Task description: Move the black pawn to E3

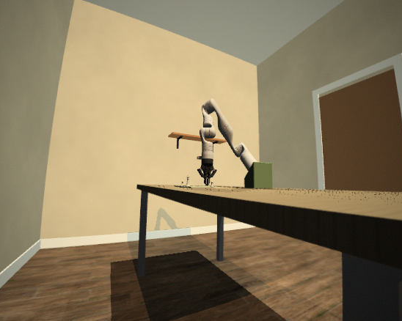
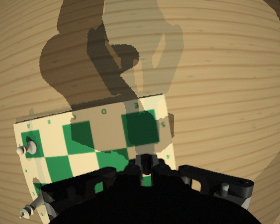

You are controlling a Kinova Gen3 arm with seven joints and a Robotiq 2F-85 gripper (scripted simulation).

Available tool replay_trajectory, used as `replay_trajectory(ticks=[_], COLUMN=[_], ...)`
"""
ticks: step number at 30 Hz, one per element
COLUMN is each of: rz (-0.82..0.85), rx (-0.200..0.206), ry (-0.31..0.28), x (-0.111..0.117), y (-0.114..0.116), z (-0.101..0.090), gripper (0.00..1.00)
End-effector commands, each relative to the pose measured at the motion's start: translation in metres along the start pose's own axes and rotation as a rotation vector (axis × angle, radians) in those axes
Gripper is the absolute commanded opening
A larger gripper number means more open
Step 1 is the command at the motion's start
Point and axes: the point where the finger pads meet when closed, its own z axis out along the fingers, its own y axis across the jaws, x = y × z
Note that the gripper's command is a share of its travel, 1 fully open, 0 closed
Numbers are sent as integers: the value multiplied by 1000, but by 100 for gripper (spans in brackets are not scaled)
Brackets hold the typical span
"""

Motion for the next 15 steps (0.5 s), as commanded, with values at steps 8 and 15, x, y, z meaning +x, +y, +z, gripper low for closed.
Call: replay_trajectory(ticks=[8,15], rz=[2,2], rx=[10,10], ry=[-8,-8], x=[-1,-1], y=[-3,-2], z=[-51,-84], gripper=[0,0])
